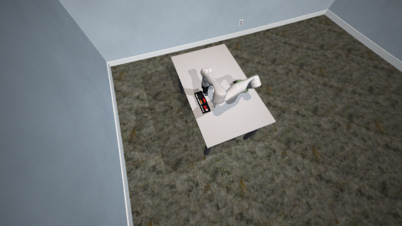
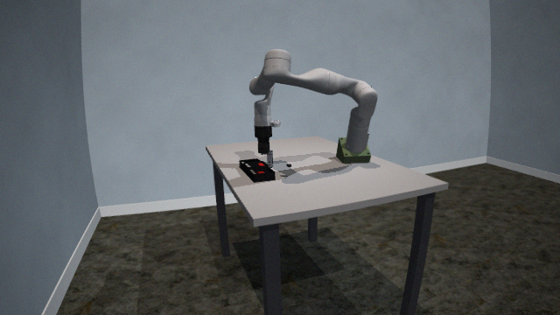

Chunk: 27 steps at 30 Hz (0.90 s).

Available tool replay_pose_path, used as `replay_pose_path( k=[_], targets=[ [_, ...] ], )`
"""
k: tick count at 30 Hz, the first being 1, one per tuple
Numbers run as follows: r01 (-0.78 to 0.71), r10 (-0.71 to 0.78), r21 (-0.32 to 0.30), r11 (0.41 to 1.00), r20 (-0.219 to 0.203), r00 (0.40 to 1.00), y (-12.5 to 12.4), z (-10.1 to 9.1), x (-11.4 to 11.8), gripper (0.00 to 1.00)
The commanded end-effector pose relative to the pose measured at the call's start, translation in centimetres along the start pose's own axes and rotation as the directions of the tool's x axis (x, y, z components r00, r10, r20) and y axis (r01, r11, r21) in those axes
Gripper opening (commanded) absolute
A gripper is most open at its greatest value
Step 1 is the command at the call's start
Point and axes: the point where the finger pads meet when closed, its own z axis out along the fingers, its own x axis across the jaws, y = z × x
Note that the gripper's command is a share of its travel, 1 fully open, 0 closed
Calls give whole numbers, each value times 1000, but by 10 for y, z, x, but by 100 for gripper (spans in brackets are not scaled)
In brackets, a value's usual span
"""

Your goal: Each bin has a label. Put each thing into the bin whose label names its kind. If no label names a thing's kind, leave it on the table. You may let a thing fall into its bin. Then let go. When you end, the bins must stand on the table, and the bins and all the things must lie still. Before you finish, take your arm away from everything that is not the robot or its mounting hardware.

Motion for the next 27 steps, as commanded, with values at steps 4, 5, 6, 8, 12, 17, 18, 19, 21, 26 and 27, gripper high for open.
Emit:
replay_pose_path(
  k=[4,5,6,8,12,17,18,19,21,26,27],
  targets=[
    [2,-2,-3,1000,0,1000,2,0,0,62],
    [2,-2,-3,1000,0,1000,2,0,0,62],
    [2,-2,-3,1000,0,1000,2,0,0,32],
    [2,-2,-3,1000,0,1000,2,0,0,32],
    [2,-2,-3,1000,0,1000,2,0,0,32],
    [2,-2,-3,1000,0,1000,2,0,0,32],
    [2,-2,-3,1000,0,1000,2,0,0,32],
    [2,-2,-3,1000,0,1000,2,0,0,32],
    [2,-2,-3,1000,0,1000,2,0,0,32],
    [2,-2,-3,1000,0,1000,2,0,0,32],
    [2,-2,-3,1000,0,1000,2,0,0,32]
  ],
)
